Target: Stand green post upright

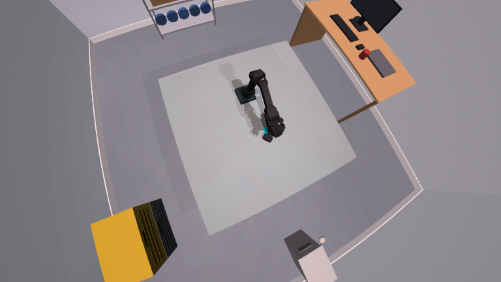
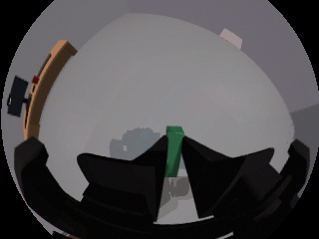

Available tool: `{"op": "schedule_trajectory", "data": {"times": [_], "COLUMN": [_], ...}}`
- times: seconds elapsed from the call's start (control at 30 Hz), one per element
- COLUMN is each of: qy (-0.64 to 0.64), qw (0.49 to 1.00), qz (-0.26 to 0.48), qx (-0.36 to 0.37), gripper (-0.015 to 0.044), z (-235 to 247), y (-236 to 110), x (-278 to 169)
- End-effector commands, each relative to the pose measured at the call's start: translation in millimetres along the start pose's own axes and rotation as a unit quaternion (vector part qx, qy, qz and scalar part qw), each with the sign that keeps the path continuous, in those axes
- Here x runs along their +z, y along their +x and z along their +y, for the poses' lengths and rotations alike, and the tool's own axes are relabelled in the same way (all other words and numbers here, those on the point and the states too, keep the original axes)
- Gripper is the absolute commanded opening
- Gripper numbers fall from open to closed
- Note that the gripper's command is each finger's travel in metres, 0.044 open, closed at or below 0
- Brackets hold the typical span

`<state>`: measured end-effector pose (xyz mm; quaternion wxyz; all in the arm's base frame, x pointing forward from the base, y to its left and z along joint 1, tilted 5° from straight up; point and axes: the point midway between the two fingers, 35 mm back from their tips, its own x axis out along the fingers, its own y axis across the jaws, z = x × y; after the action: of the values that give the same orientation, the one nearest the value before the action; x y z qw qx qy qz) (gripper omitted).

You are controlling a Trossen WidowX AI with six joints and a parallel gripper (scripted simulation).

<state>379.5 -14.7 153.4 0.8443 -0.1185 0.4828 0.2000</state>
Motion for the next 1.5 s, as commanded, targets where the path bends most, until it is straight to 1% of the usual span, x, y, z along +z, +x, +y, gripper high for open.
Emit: {"op": "schedule_trajectory", "data": {"times": [0.0,1.47], "qy": [0.006,0.043], "qw": [1.0,0.986], "qz": [-0.013,-0.16], "qx": [0.001,0.008], "gripper": [0.0022,0.0022], "z": [-1.7,-21.6], "y": [1.0,11.0], "x": [1.5,9.1]}}
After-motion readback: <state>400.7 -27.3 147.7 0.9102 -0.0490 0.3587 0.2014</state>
